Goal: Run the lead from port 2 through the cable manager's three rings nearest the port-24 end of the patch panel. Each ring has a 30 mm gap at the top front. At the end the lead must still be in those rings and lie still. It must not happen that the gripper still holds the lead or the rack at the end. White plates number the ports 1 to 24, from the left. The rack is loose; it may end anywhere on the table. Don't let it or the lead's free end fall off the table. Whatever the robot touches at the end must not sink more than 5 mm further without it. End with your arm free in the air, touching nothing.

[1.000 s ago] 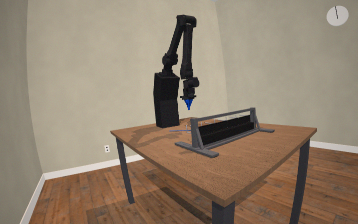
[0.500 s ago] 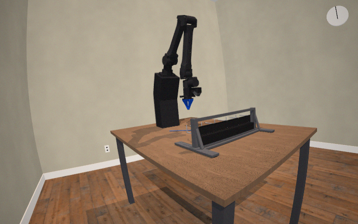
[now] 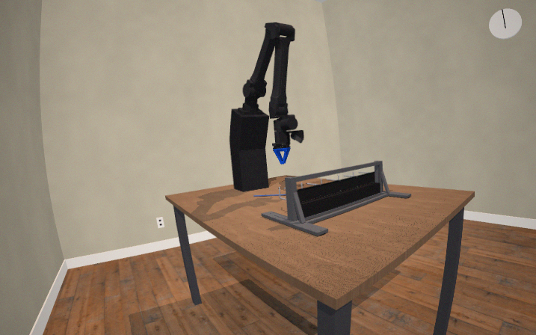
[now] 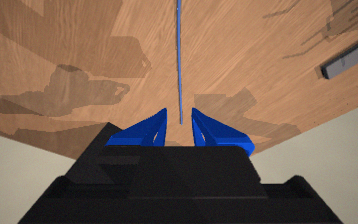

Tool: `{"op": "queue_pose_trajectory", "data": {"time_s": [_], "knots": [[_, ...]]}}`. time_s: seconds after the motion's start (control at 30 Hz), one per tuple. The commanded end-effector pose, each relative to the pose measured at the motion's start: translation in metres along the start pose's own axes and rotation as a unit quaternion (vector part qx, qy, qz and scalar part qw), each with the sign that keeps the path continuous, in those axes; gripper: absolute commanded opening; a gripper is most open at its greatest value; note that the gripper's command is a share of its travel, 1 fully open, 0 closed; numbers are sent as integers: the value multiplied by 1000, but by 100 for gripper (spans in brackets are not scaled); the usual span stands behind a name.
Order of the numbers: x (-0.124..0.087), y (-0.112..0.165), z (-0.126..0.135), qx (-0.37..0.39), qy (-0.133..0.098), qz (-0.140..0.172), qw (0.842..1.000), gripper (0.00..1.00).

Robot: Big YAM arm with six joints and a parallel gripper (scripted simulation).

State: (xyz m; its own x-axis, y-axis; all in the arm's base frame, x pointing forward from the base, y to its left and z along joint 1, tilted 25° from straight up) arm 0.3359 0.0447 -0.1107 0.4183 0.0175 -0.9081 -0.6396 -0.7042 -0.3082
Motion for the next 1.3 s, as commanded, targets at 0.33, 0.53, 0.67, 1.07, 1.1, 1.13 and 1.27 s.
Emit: {"op": "queue_pose_trajectory", "data": {"time_s": [0.33, 0.53, 0.67, 1.07, 1.1, 1.13, 1.27], "knots": [[-3, 11, 3, -8, -2, 2, 1000, 32], [-3, 11, 3, -8, -2, 2, 1000, 32], [-3, 12, 3, -8, -2, 2, 1000, 32], [9, 2, -4, -18, 3, -4, 1000, 32], [10, 2, -4, -18, 3, -4, 1000, 32], [12, 2, -4, -17, 3, -4, 1000, 32], [21, 3, -4, -17, 3, -4, 1000, 32]]}}
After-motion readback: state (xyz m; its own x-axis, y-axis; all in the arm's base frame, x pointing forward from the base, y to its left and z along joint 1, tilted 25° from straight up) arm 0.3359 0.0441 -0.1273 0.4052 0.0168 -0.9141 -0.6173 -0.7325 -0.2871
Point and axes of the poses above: the point where the finger pads meet when closed, its own x axis out along the fingers, its own z axis across the jaws, y = z × x, the point moved 3 cm from there along -x, back along the fingers, and after that the axes turned 4 degrees about x, right-handed, at the moved point
